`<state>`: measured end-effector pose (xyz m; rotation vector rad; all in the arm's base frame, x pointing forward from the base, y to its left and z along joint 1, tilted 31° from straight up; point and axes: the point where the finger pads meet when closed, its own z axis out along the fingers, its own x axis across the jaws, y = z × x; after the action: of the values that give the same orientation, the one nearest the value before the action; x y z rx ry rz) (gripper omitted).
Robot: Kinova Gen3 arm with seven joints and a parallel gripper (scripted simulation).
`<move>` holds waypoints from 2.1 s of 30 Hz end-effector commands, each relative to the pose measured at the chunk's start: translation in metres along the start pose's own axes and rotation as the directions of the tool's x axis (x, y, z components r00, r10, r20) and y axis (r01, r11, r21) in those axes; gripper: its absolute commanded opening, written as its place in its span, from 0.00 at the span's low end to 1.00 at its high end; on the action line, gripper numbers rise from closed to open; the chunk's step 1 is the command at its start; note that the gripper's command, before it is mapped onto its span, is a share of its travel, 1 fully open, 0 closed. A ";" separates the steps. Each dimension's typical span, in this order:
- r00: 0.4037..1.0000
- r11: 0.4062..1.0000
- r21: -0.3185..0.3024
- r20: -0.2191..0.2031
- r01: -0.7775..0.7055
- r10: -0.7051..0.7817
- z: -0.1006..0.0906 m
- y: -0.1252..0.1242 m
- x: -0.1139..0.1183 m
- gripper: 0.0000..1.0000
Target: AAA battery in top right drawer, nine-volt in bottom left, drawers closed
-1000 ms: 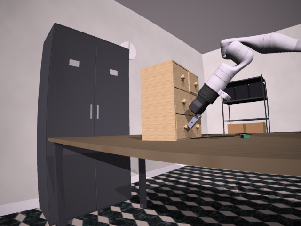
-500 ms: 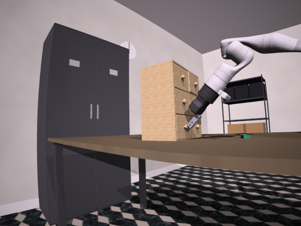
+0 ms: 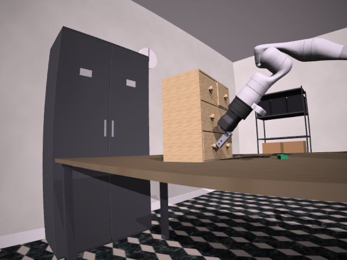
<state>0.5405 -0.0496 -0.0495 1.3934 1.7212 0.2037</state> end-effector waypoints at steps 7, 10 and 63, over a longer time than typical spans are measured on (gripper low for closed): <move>1.000 1.000 -0.004 0.000 -0.001 0.001 0.000 0.002 0.000 0.00; 1.000 1.000 -0.004 0.000 -0.001 0.001 0.000 0.002 0.000 0.00; 1.000 1.000 -0.004 0.000 -0.001 0.001 -0.118 0.000 0.000 0.00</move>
<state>0.4541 -0.0164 0.0036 1.4119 1.7227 0.1779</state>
